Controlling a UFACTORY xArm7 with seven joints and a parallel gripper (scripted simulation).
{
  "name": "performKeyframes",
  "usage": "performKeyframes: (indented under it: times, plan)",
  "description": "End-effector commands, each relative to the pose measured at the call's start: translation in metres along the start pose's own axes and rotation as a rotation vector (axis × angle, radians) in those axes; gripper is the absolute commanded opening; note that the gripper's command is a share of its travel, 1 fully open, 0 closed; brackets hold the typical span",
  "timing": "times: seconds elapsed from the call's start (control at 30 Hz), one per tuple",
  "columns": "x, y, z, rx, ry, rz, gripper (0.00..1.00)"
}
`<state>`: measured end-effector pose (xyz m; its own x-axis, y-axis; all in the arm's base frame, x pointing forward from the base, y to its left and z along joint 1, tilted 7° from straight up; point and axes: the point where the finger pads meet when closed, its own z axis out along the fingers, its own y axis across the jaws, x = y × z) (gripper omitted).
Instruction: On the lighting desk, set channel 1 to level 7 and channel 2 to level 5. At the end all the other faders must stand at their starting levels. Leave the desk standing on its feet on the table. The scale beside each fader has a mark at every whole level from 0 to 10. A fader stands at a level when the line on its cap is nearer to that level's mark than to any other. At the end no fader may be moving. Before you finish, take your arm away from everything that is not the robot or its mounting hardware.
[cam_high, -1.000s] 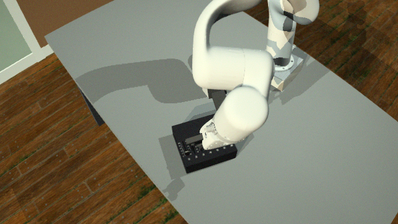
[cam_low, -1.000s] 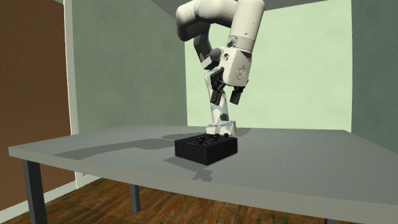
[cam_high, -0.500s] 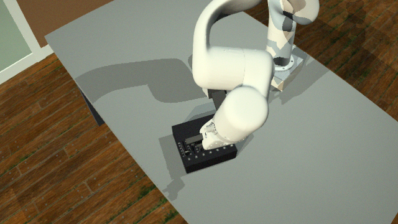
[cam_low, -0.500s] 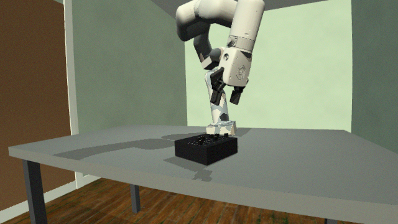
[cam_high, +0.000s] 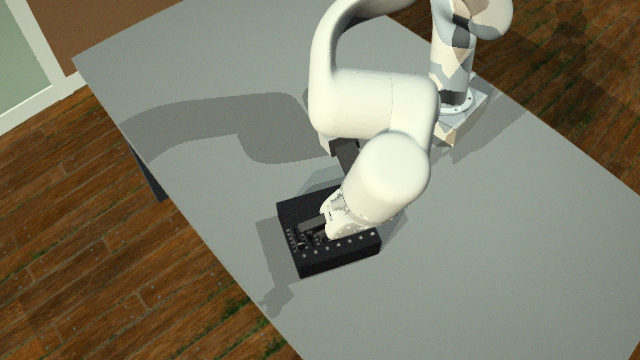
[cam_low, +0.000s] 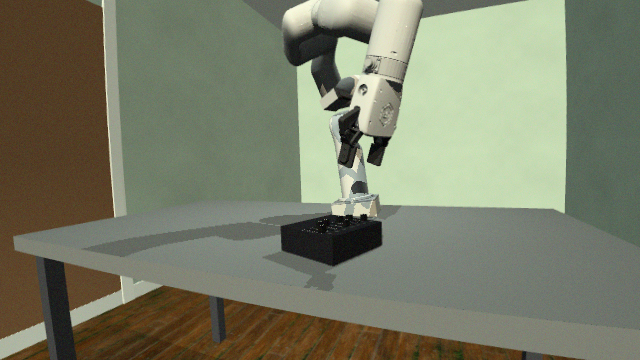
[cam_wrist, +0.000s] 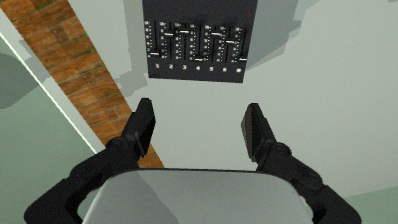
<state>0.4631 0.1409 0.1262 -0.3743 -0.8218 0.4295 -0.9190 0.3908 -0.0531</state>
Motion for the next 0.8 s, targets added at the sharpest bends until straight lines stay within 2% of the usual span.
performKeyframes:
  times: [0.0, 0.2, 0.27, 0.3, 0.4, 0.77]
  plan:
    - [0.009, -0.004, -0.008, 0.016, -0.040, -0.161, 1.00]
    - [0.028, -0.010, -0.016, 0.049, -0.088, -0.446, 1.00]
    - [0.028, -0.010, -0.016, 0.049, -0.088, -0.446, 1.00]
    - [0.032, -0.011, -0.016, 0.064, -0.108, -0.565, 1.00]
    - [0.043, -0.013, -0.016, 0.081, -0.108, -0.668, 1.00]
    - [0.070, -0.008, 0.005, 0.144, -0.106, -1.112, 1.00]
